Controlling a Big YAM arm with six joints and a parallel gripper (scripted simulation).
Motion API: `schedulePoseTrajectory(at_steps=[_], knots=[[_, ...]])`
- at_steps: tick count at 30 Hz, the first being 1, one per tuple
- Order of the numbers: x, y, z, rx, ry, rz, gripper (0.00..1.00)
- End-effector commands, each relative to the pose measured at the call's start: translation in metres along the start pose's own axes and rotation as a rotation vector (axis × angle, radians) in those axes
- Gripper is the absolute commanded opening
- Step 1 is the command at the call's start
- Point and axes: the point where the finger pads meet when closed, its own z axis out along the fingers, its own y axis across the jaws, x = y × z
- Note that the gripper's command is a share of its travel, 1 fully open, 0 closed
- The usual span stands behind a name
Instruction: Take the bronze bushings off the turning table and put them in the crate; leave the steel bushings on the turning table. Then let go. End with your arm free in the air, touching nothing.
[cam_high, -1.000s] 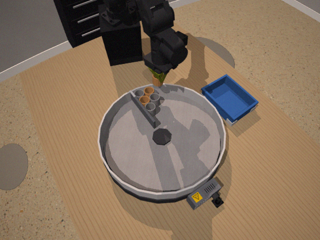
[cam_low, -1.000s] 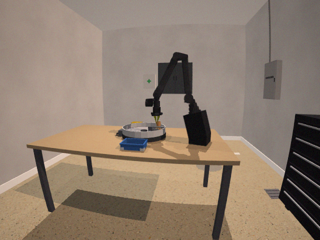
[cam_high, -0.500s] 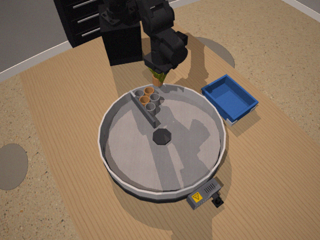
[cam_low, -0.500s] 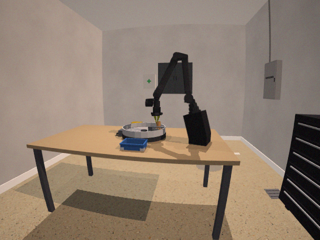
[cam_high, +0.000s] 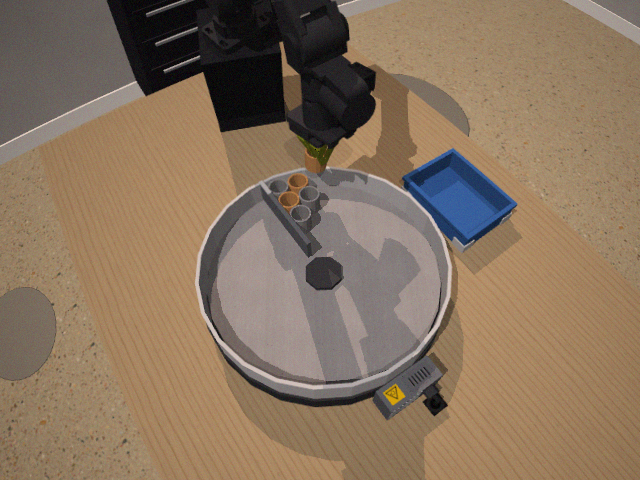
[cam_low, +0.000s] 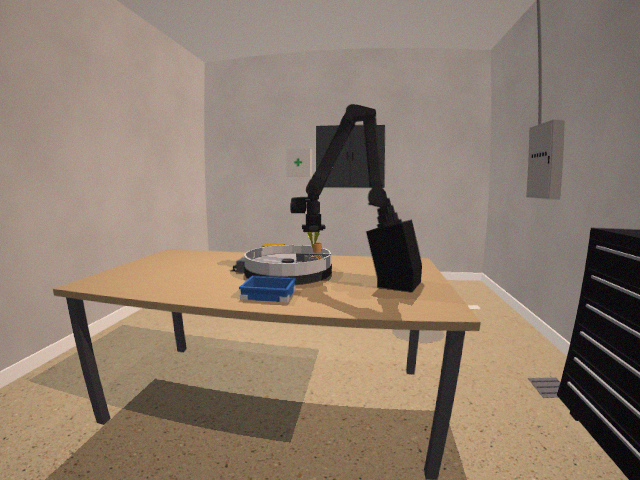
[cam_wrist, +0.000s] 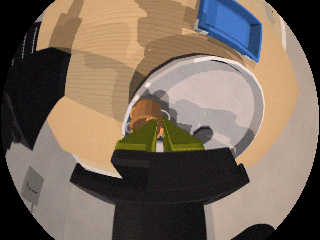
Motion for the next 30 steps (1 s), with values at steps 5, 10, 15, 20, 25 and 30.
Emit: schedulePoseTrajectory(at_steps=[5, 10, 15, 20, 25, 30], knots=[[-0.004, -0.018, -0.005, 0.016, 0.0, 0.001, 0.0], [-0.018, -0.03, -0.005, 0.013, 0.0, 0.001, 0.0], [-0.034, -0.045, -0.005, 0.014, -0.001, 0.001, 0.0], [-0.065, -0.074, -0.006, 0.016, -0.003, 0.001, 0.0], [-0.101, -0.107, -0.006, 0.019, -0.004, 0.001, 0.0], [-0.124, -0.131, -0.012, 0.032, -0.007, 0.003, 0.0]])
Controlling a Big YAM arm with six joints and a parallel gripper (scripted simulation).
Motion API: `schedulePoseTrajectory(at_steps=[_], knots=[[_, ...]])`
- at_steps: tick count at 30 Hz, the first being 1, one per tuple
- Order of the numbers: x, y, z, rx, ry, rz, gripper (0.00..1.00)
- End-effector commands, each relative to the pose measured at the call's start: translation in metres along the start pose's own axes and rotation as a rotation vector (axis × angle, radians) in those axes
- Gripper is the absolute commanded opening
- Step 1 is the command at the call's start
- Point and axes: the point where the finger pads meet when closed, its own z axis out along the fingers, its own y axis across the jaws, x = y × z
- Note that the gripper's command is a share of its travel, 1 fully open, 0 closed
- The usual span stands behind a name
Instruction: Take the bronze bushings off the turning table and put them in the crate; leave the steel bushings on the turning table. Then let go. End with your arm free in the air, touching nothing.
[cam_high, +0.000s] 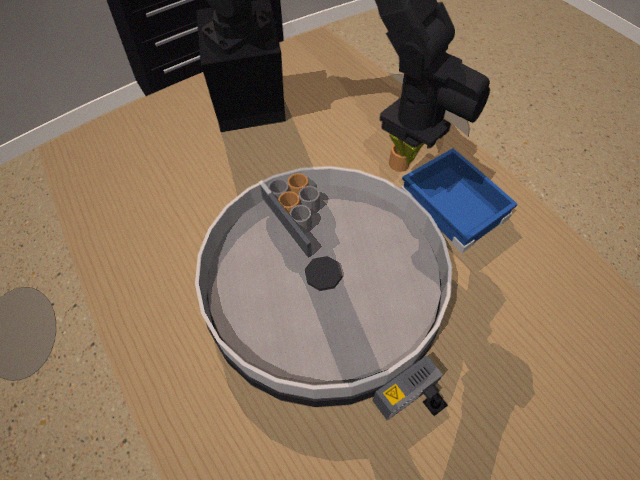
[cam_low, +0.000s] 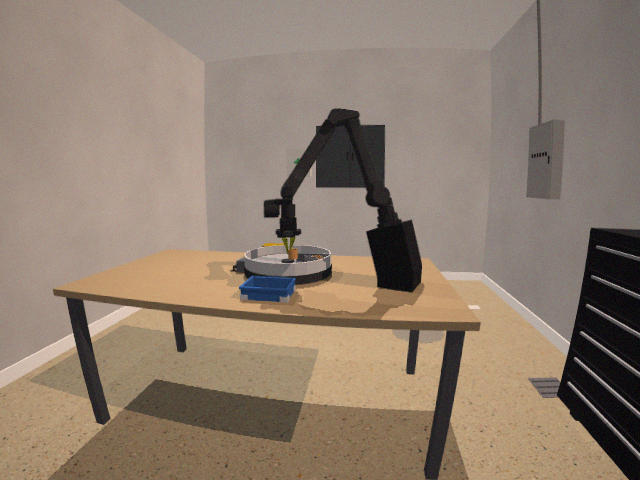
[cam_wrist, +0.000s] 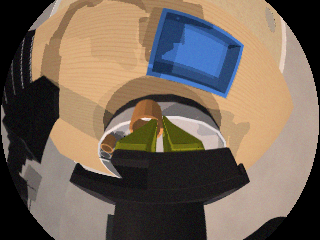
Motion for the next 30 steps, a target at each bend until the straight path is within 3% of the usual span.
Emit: schedulePoseTrajectory(at_steps=[1, 14, 16, 17, 18, 20, 23, 25, 30], knots=[[-0.02, -0.034, -0.012, 0.025, -0.005, 0.043, 0.0], [-0.09, -0.103, -0.015, 0.03, -0.01, 0.043, 0.0], [-0.09, -0.103, -0.015, 0.03, -0.01, 0.043, 0.0], [-0.086, -0.115, -0.035, 0.069, -0.019, 0.058, 0.0], [-0.09, -0.117, -0.035, 0.068, -0.019, 0.057, 0.0], [-0.099, -0.112, -0.015, 0.03, -0.011, 0.044, 0.0], [-0.102, -0.115, -0.015, 0.03, -0.011, 0.044, 0.0], [-0.1, -0.125, -0.037, 0.071, -0.023, 0.053, 0.0], [-0.101, -0.12, -0.026, 0.051, -0.017, 0.048, 0.0]])
